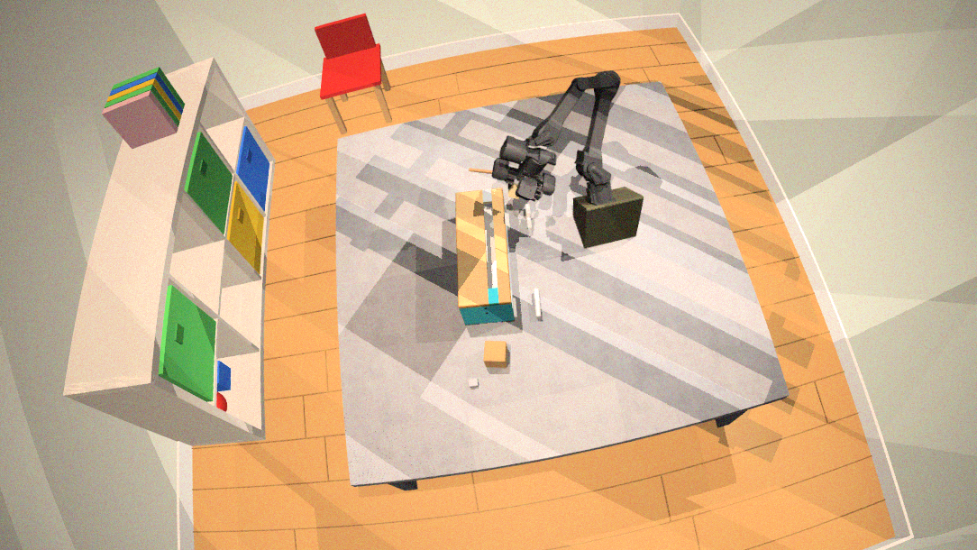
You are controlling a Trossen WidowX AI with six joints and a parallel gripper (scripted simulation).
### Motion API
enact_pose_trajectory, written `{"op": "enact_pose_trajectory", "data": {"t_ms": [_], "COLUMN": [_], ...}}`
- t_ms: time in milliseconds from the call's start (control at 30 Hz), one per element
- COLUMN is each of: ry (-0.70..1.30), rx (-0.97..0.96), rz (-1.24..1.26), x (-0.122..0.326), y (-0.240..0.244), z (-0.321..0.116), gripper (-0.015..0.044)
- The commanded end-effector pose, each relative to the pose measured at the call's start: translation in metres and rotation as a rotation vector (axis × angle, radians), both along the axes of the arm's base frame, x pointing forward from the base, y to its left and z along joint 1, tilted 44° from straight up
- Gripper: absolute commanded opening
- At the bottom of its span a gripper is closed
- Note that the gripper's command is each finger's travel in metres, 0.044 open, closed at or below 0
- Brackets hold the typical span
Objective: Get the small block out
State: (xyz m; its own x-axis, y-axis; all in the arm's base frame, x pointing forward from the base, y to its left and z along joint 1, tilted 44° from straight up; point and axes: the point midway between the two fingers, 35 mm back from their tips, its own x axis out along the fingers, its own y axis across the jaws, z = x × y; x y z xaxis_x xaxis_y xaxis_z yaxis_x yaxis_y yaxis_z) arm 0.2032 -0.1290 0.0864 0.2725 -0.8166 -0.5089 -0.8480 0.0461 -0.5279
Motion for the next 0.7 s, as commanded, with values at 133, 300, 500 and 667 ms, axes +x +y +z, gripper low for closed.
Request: {"op": "enact_pose_trajectory", "data": {"t_ms": [133, 300, 500, 667], "ry": [0.229, 0.38, 0.562, 0.714], "rx": [-0.097, -0.156, -0.228, -0.288], "rz": [0.146, 0.237, 0.345, 0.433], "x": [0.001, 0.0, -0.001, -0.001], "y": [0.002, 0.004, 0.005, 0.007], "z": [0.008, 0.012, 0.017, 0.02], "gripper": [0.0, 0.0, 0.0, 0.0]}}
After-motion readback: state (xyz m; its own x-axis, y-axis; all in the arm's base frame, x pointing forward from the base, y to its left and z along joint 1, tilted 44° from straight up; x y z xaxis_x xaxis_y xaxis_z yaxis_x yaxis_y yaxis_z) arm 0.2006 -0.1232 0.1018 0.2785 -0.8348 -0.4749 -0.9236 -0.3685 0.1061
